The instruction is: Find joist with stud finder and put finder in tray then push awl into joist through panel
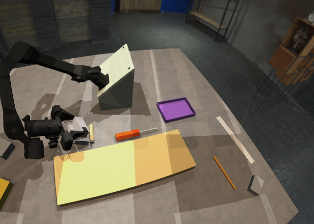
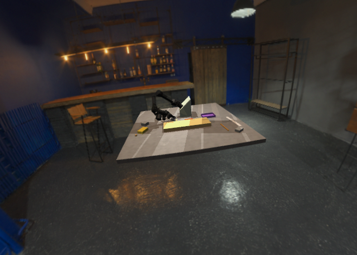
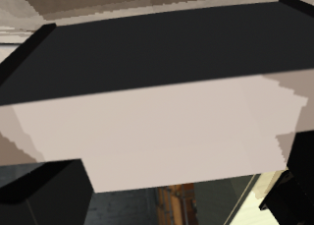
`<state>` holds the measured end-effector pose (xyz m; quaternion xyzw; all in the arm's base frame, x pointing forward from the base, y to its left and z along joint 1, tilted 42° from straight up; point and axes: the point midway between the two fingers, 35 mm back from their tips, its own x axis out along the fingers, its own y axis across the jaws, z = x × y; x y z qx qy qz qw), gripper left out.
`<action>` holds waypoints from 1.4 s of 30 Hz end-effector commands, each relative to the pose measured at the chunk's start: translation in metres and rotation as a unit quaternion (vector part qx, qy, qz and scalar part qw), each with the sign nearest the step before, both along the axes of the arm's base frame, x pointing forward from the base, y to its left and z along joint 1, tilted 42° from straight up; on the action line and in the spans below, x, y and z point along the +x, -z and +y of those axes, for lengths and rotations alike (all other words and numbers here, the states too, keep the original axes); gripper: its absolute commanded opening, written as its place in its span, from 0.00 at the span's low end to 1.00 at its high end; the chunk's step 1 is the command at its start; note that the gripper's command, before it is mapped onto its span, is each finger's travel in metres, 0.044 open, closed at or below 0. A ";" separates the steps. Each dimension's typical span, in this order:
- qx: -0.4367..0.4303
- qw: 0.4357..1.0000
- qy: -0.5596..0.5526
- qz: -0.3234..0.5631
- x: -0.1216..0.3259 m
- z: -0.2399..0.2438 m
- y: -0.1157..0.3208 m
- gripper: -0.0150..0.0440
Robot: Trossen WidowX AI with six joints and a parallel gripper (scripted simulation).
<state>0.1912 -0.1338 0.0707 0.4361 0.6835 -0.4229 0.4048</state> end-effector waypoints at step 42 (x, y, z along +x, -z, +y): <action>-0.001 1.000 0.000 0.000 -0.001 -0.011 0.003 0.90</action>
